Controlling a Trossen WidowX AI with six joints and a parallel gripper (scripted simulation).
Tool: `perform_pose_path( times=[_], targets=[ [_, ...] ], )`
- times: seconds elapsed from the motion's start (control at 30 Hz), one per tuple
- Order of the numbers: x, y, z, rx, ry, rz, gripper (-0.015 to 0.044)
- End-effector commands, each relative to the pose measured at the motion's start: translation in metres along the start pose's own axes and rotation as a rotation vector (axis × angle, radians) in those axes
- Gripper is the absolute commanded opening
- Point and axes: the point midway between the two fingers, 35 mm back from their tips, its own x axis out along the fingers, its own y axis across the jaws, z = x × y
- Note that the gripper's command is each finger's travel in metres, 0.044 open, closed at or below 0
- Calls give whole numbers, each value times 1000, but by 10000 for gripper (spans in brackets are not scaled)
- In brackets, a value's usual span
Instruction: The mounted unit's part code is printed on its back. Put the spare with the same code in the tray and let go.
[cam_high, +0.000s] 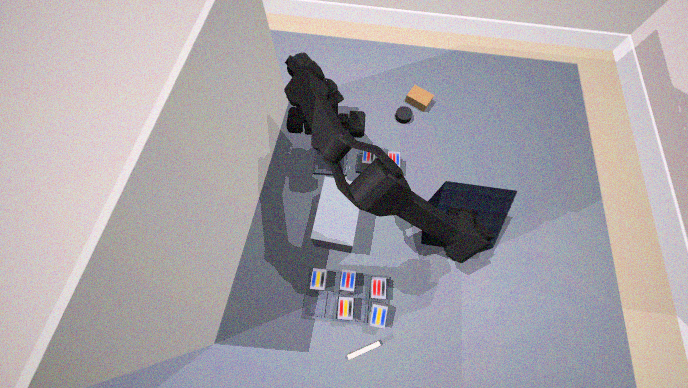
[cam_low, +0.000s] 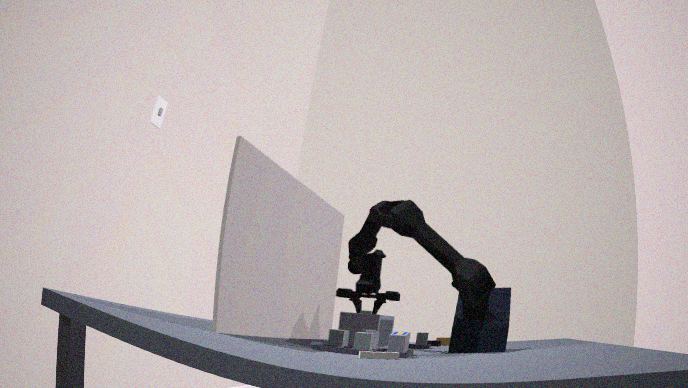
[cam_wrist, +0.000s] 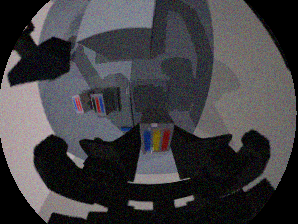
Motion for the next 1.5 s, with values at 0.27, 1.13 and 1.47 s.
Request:
perform_pose_path(
  times=[0.27, 1.13, 1.47],
  targets=[
    [12, 2, 1, 11, -8, -2, 0],
    [34, 5, 3, 10, -10, -2, 0],
    [43, 6, 4, 10, -11, -2, 0]
  ],
)
